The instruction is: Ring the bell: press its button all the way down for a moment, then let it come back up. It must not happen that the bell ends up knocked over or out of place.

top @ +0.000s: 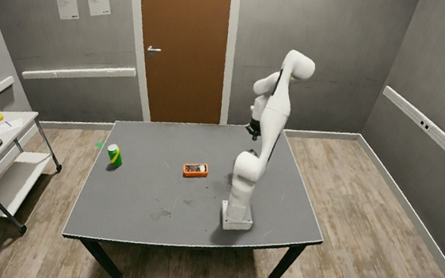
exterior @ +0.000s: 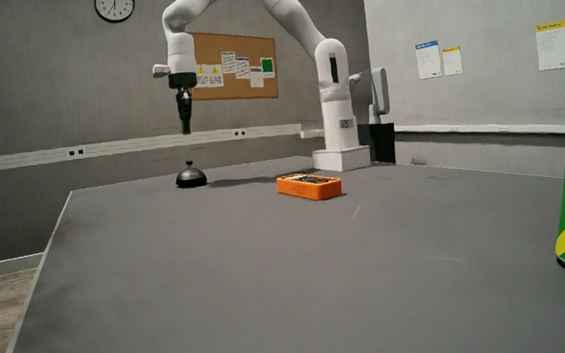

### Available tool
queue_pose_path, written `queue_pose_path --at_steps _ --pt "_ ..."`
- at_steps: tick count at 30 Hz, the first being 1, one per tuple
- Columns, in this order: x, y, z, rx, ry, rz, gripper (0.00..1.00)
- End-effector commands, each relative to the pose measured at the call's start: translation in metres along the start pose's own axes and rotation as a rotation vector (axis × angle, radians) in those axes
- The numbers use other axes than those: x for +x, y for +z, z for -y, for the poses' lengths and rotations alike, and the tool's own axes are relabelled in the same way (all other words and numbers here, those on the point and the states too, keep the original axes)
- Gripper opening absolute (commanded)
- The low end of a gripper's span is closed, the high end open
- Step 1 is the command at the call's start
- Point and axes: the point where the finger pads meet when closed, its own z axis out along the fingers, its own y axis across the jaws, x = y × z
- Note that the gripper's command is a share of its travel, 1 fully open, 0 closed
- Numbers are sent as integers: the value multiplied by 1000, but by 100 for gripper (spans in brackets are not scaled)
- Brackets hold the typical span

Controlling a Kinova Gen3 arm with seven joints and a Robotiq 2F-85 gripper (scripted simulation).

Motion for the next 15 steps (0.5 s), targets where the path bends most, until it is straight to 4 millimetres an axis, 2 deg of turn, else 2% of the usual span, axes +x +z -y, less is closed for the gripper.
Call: queue_pose_path --at_steps 1,15 --pt "0 -1 0 0 0 -2 10" --pt "1 6 0 0 0 -2 10"
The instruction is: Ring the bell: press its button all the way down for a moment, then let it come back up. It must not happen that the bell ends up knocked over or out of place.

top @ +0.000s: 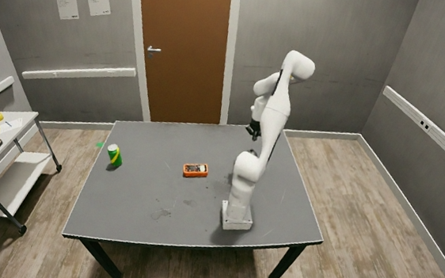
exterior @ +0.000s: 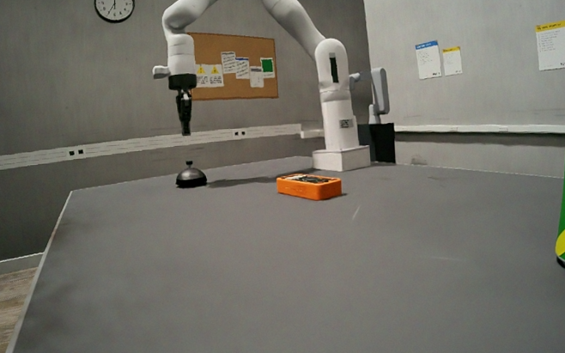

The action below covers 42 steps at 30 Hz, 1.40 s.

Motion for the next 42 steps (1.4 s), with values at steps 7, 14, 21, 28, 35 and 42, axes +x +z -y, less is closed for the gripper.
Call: queue_pose_path --at_steps 7,14,21,28,35,42 --pt "0 10 1 1 -1 1 10" --pt "0 20 1 1 -1 1 10" --pt "0 34 1 1 -1 1 10" --pt "0 43 1 1 -1 1 10" --pt "0 52 1 1 -1 1 10" --pt "0 56 1 1 -1 1 10"
